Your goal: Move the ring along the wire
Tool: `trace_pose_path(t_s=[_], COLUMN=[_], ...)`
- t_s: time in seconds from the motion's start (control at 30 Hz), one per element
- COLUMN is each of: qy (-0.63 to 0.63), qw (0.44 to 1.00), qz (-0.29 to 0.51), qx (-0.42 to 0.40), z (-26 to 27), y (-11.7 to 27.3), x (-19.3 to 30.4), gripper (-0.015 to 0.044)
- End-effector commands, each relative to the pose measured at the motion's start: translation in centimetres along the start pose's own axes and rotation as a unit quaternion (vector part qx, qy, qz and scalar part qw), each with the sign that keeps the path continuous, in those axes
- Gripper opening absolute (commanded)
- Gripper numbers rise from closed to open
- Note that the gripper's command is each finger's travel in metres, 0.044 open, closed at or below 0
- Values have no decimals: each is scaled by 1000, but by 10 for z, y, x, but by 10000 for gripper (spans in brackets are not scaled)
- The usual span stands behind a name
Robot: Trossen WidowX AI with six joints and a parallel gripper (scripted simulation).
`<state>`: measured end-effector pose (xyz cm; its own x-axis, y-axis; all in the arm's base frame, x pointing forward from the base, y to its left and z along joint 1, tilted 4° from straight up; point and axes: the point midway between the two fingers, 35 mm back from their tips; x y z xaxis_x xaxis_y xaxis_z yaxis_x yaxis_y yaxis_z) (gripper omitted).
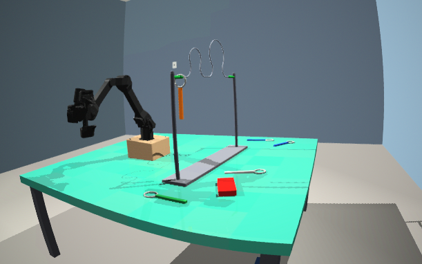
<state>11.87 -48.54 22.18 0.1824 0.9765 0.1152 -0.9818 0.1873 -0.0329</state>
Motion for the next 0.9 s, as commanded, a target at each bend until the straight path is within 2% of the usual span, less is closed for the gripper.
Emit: trace_pose_path(t_s=[0.0, 0.27, 0.6, 0.87], qy=[3, 113, 261, 370], qw=[1000, 993, 964, 928], qz=[0, 17, 36, 49], qx=[0, -6, -17, -25], z=[-1, -28, -63, -88], y=[-1, -38, -72, -83], x=[1, 46, 118, 181], gripper=[374, 164, 160, 160])
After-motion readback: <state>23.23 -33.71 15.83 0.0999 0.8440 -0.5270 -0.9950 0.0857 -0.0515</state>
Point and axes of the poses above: the point midway between the two fingers, 35 mm back from their tips, its own y axis back along the fingers, its own z axis across the jaws, x = y × z, and after that the axes turned 10 degrees about -y, right-handed
